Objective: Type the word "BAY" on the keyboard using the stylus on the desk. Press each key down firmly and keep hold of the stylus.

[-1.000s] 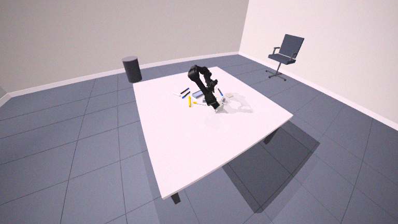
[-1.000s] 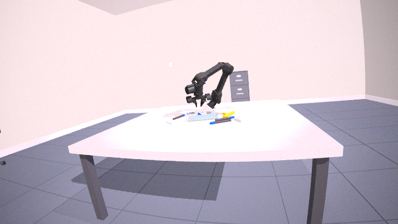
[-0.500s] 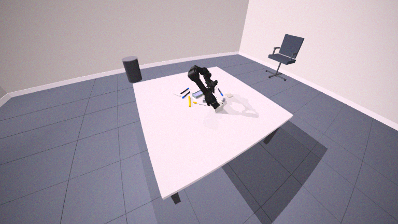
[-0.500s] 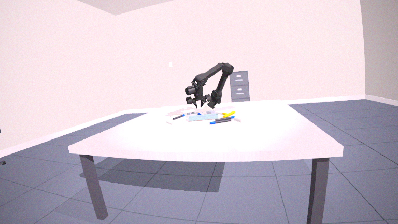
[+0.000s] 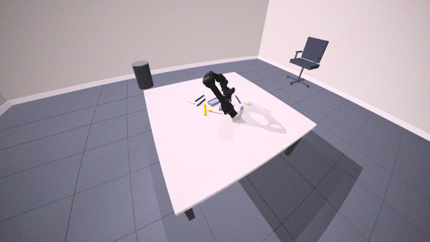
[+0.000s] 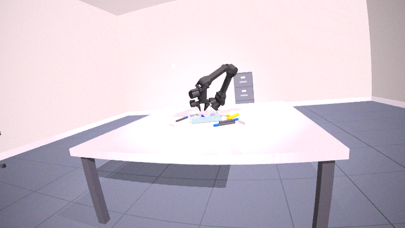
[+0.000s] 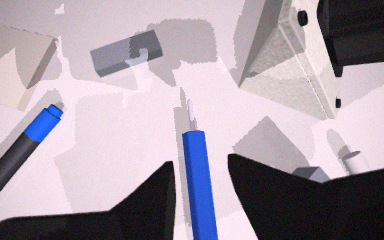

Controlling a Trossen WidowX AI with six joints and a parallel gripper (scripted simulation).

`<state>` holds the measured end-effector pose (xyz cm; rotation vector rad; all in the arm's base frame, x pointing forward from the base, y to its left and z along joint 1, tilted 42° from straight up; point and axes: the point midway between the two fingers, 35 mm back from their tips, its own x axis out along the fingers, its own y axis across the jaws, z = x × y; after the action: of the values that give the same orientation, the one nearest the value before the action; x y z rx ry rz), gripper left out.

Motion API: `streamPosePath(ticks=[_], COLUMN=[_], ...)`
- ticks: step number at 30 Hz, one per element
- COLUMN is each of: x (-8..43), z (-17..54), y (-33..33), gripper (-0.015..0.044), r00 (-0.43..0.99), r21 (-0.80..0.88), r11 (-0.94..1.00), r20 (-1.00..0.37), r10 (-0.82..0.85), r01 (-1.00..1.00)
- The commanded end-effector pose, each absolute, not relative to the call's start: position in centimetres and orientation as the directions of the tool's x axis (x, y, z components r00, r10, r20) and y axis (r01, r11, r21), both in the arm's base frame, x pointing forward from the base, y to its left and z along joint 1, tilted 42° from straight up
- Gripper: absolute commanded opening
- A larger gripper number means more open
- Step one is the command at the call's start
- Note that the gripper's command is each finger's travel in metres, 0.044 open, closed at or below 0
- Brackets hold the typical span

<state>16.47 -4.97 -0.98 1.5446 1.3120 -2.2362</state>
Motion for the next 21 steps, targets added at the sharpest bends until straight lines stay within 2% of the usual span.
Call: streamPosePath(ticks=[1, 21], x=[16.5, 16.4], z=[-1.2, -2.4], y=[-4.6, -3.6], gripper=[0.0150, 0.0150], r00=[-0.469, -0.469], r21=[-0.579, -0.580], r11=[-0.618, -0.618], r20=[-0.809, -0.808], r10=[0.355, 0.355], r01=[0.531, 0.531])
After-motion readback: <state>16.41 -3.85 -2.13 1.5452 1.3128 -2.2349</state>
